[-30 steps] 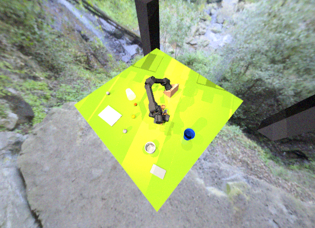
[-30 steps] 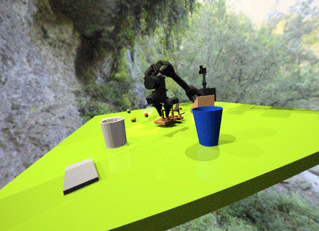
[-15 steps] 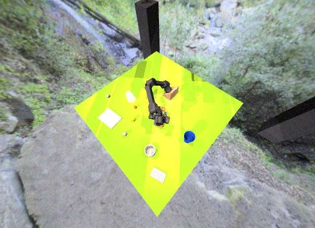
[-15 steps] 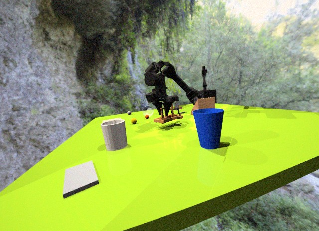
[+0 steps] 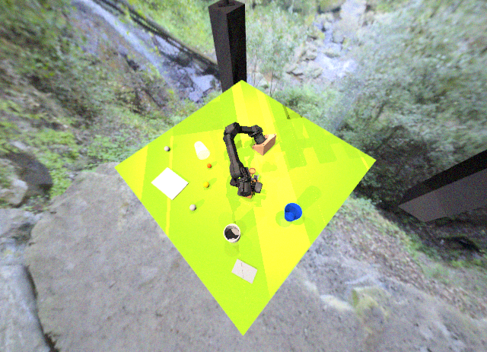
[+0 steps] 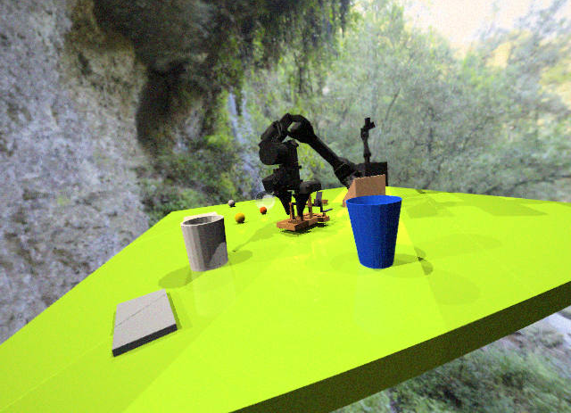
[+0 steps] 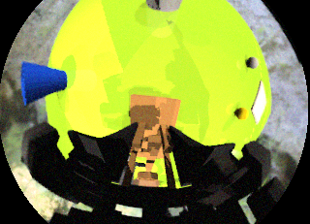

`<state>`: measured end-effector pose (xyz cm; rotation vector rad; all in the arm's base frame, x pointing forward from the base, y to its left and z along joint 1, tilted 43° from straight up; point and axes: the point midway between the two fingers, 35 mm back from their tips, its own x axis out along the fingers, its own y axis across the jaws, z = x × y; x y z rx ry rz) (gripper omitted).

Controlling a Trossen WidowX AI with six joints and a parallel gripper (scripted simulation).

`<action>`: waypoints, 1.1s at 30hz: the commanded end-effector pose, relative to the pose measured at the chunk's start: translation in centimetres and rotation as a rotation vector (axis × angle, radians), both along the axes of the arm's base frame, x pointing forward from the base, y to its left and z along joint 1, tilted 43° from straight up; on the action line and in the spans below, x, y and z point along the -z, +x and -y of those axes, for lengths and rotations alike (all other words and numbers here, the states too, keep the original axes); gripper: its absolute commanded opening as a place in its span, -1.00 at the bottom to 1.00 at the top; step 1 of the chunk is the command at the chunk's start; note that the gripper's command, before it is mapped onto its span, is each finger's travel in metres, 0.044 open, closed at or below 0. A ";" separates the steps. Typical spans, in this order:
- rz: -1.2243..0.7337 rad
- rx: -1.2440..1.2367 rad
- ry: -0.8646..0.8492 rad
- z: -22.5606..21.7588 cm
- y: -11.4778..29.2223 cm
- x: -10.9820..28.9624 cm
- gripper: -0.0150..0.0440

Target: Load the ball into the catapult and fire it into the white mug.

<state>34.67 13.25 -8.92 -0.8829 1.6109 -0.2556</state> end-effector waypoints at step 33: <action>-0.002 -0.001 0.004 -3.7 0.2 -3.8 1.00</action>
